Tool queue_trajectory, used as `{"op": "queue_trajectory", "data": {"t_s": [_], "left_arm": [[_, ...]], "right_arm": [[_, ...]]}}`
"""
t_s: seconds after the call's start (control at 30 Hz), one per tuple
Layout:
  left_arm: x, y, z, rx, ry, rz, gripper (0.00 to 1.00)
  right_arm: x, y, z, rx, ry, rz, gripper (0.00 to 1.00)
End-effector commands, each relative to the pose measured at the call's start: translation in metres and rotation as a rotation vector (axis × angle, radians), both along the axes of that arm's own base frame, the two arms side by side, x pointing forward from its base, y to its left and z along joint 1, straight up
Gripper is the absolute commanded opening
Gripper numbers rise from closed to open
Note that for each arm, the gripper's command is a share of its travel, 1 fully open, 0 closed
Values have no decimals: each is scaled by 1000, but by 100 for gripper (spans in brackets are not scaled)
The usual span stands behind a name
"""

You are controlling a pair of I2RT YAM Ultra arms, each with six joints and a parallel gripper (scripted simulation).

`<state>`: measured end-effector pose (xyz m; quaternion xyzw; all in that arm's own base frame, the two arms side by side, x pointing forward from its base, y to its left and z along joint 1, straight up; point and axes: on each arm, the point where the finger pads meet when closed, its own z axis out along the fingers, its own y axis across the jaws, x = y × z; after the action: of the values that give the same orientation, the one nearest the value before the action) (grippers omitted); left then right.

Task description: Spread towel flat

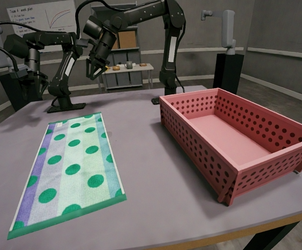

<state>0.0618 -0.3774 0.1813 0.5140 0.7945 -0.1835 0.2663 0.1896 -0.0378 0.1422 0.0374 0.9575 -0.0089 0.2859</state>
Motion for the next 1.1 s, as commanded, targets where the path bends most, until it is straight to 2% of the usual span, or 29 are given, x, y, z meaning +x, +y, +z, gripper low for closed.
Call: {"op": "queue_trajectory", "data": {"t_s": [0.0, 0.2, 0.27, 0.43, 0.53, 0.77, 0.83, 1.07], "left_arm": [[21, 43, -6, 48, 3, 167, 64], [43, 88, -6, 49, 7, 366, 64], [43, 88, -6, 49, 7, 366, 64], [61, 126, -6, 49, 11, 533, 64], [71, 148, -6, 49, 13, 632, 64], [96, 200, -5, 49, 18, 865, 64], [96, 200, -5, 49, 18, 865, 64], [120, 252, -5, 56, 19, 1080, 64]], "right_arm": [[16, -26, 22, -15, -51, -78, 64], [23, -78, 35, -24, -48, -299, 64], [23, -78, 35, -24, -48, -299, 64], [30, -118, 46, -27, -50, -466, 64], [34, -113, 47, -26, -52, -522, 64], [31, -113, 54, -36, -82, -526, 64], [31, -113, 54, -36, -82, -526, 64], [31, -112, 54, -37, -81, -523, 64]]}}
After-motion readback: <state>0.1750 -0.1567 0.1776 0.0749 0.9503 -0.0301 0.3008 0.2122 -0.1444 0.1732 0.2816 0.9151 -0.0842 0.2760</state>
